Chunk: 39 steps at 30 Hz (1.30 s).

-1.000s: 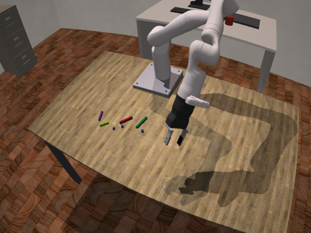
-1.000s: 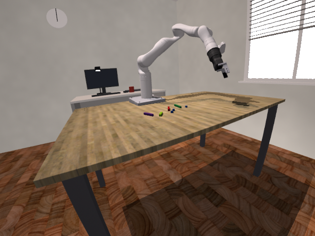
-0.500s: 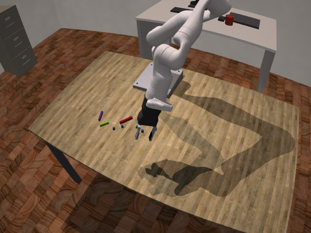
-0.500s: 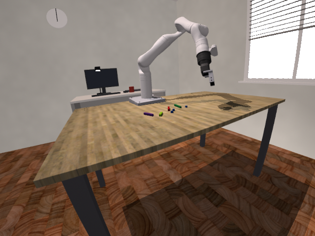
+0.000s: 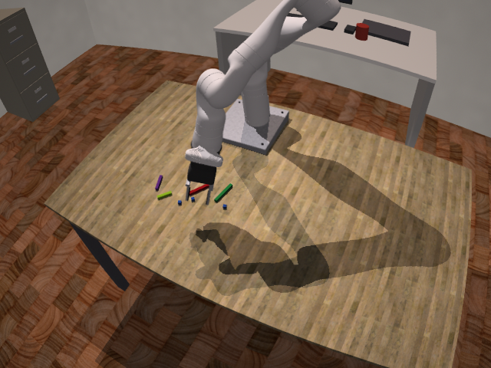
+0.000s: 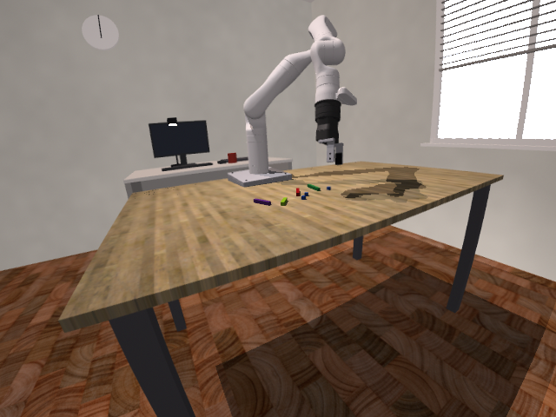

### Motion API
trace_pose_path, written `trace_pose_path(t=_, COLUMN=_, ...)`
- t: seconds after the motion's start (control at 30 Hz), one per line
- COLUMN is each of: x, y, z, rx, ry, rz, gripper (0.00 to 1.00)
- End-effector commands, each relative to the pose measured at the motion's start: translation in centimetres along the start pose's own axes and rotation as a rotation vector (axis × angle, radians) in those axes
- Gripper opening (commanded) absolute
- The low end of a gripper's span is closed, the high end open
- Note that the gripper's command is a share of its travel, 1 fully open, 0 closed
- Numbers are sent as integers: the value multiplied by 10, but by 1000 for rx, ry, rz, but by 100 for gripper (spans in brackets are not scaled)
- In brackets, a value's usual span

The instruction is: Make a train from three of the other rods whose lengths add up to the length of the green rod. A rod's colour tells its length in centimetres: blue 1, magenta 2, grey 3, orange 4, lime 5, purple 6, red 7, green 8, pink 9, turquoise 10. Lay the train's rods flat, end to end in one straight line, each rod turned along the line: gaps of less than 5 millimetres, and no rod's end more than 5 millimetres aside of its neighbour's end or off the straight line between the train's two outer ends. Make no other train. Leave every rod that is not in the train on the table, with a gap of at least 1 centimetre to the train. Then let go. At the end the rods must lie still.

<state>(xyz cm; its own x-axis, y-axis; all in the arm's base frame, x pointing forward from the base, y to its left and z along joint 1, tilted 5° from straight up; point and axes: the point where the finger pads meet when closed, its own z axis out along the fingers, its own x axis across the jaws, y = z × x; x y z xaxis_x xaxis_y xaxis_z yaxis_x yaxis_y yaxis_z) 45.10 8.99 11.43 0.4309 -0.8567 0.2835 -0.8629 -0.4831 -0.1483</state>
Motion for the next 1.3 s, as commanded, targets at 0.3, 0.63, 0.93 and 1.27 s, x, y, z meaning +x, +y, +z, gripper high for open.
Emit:
trace_pose_path(t=0.3, x=44, y=66, z=20, rx=-68, ry=-73, rz=157, gripper=100)
trace_pose_path(t=0.63, x=47, y=77, z=22, rx=-78, ry=-86, rz=179, gripper=100)
trace_pose_path(t=0.93, x=51, y=88, z=24, rx=-86, ry=-100, rz=201, gripper=100)
trace_pose_path(t=1.27, x=53, y=98, z=26, rx=-94, ry=-112, rz=222, gripper=100)
